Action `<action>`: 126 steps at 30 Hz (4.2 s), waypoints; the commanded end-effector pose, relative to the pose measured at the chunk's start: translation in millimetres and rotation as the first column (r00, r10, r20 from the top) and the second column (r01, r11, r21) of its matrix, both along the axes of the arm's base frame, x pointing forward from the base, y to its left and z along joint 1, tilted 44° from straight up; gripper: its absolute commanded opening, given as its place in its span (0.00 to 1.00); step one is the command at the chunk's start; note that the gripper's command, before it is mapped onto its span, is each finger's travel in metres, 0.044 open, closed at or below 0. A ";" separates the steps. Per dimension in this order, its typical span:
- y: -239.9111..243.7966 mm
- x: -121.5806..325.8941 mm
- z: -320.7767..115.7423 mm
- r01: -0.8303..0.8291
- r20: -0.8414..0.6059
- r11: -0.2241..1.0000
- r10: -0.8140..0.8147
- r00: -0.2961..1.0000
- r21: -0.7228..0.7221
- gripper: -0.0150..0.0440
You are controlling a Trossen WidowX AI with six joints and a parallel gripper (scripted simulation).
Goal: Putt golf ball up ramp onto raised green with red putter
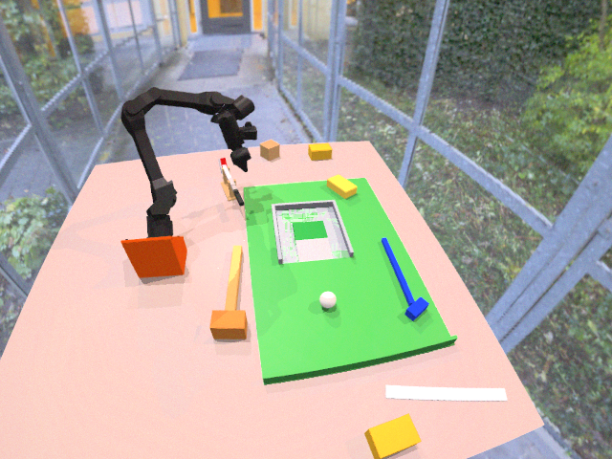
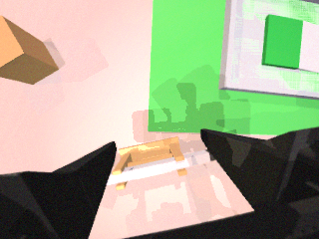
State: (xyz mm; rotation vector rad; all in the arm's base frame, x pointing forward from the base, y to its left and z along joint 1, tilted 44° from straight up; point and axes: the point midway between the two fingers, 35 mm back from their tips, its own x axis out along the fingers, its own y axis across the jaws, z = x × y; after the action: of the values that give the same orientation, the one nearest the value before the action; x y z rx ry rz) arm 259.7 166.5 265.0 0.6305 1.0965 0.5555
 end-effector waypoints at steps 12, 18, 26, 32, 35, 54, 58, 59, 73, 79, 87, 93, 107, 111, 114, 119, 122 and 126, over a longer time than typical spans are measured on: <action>-53.1 -10.1 -80.9 -0.629 0.418 0.670 0.740 0.527 -0.394 1.00; -63.9 -15.1 -92.0 -0.661 0.519 0.569 0.799 0.304 -0.489 1.00; -76.1 -21.1 -101.3 -0.604 0.605 0.470 0.796 -0.026 -0.643 1.00; -77.1 -21.7 -102.0 -0.593 0.608 0.463 0.792 -0.057 -0.658 1.00; -77.1 -21.7 -102.0 -0.593 0.608 0.463 0.792 -0.057 -0.658 1.00; -57.3 -18.0 -121.9 -0.593 0.609 0.464 0.791 -0.057 -0.658 1.00; -46.9 -16.2 -132.3 -0.593 0.610 0.464 0.791 -0.057 -0.658 1.00; -45.1 -16.0 -134.0 -0.593 0.610 0.465 0.790 -0.057 -0.658 1.00; -34.5 -13.9 -145.1 -0.593 0.610 0.465 0.790 -0.058 -0.658 1.00; -28.5 -13.1 -150.8 -0.593 0.611 0.466 0.789 -0.058 -0.657 1.00; -29.7 -12.5 -147.7 -0.590 0.614 0.467 0.787 -0.063 -0.659 0.69; -29.7 -12.5 -147.7 -0.590 0.614 0.467 0.787 -0.063 -0.659 0.42; -44.0 -11.5 -137.6 -0.589 0.605 0.460 0.794 -0.061 -0.664 0.25; -57.0 -12.2 -126.9 -0.590 0.599 0.456 0.798 -0.059 -0.666 0.25; -66.4 -13.6 -118.1 -0.591 0.598 0.455 0.800 -0.059 -0.666 0.25; -81.4 -17.4 -101.8 -0.592 0.600 0.456 0.798 -0.058 -0.664 0.25; -89.8 -20.6 -91.0 -0.593 0.604 0.459 0.795 -0.058 -0.662 0.25; -98.6 -24.6 -78.5 -0.593 0.611 0.465 0.790 -0.058 -0.658 0.25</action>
State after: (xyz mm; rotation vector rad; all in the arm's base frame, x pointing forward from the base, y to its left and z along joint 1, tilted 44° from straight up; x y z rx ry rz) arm 236.8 73.2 178.7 -0.5960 0.2641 1.5009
